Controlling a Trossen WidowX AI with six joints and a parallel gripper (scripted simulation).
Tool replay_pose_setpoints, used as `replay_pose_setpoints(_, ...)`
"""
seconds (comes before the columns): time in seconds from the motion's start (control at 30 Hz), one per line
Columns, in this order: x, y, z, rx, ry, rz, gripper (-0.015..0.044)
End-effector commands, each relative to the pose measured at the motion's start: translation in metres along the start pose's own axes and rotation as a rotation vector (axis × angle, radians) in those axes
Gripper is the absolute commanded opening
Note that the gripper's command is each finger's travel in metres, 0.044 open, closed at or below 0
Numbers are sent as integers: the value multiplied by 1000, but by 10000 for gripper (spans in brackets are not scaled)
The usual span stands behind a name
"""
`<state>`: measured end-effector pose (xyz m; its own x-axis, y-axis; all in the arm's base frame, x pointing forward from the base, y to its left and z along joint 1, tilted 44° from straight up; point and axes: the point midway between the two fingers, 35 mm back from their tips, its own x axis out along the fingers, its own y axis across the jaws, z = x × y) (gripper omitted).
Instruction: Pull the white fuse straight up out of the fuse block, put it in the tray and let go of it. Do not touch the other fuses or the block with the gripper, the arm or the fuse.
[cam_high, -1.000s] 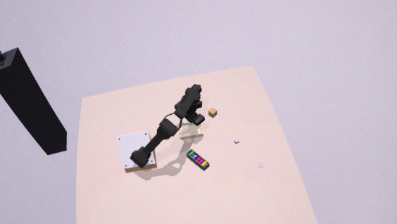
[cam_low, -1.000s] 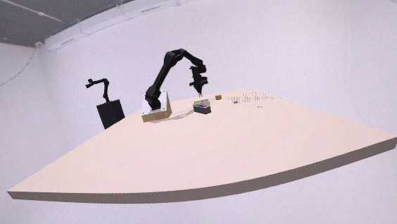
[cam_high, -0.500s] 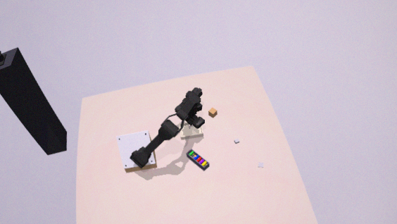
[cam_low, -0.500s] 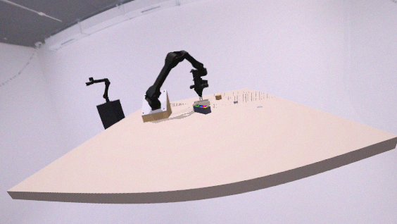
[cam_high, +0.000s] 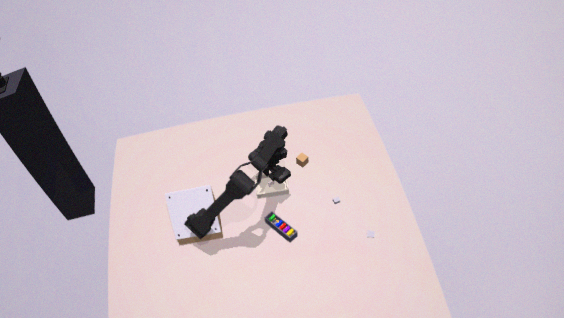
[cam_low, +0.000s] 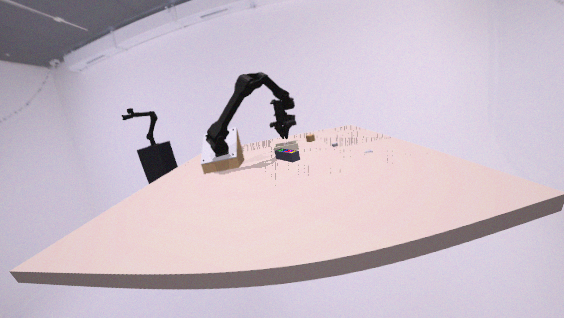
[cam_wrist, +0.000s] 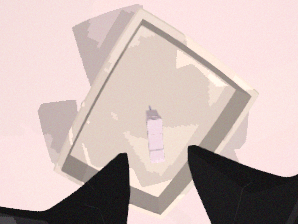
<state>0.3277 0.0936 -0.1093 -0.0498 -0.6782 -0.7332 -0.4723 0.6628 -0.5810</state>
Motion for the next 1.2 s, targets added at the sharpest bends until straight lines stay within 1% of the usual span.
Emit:
replay_pose_setpoints(0.0,0,0,0,1,-1,0,263)
replay_pose_setpoints(0.07,0,0,0,1,-1,0,315)
replay_pose_setpoints(0.1,-3,0,0,0,-1,0,330)
replay_pose_setpoints(0.2,-34,1,0,-5,2,-4,330)
replay_pose_setpoints(0.23,-37,1,0,-6,2,-4,330)
replay_pose_setpoints(1.17,-35,1,0,-10,3,-10,330)
